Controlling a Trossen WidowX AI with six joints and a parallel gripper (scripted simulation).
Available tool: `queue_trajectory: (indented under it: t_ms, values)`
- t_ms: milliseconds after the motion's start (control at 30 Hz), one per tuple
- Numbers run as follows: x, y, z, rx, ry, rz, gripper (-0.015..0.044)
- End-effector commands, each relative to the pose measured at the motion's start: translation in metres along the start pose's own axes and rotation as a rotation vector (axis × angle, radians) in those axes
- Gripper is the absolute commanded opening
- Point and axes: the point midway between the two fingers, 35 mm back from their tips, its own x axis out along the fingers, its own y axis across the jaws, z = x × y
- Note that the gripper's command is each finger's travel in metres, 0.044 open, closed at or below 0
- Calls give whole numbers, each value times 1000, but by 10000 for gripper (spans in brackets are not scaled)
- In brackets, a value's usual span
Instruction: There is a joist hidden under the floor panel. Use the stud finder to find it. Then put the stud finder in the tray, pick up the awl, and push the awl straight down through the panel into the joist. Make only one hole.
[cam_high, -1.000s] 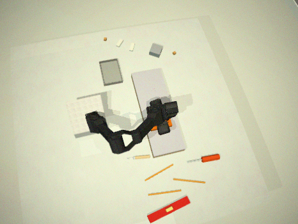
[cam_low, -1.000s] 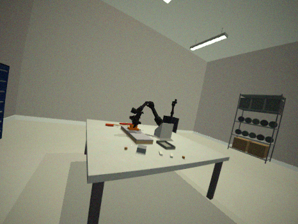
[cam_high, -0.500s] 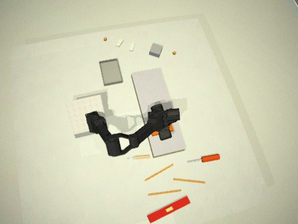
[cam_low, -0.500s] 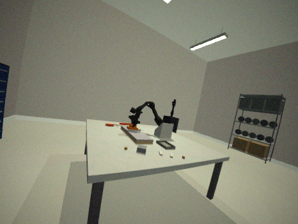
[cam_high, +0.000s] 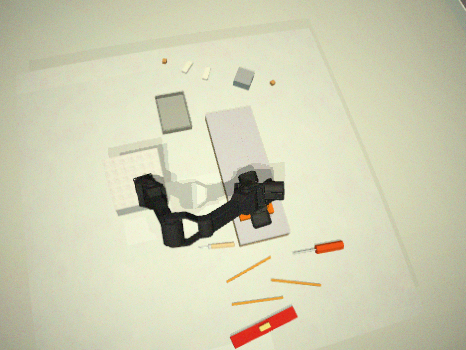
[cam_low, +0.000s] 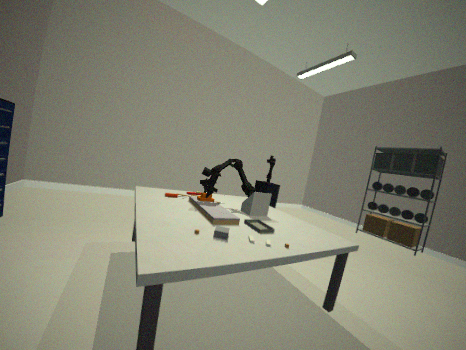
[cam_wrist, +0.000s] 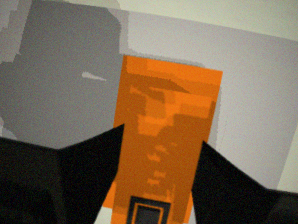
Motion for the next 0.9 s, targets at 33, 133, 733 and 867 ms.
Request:
queue_trajectory:
  t_ms: [33,133,733,867]
  values:
    - [0,-20,0,16,3,-17,0]
    - [0,-26,0,16,3,-17,0]
    - [0,-54,0,16,3,-19,0]
    - [0,-54,0,16,3,-19,0]
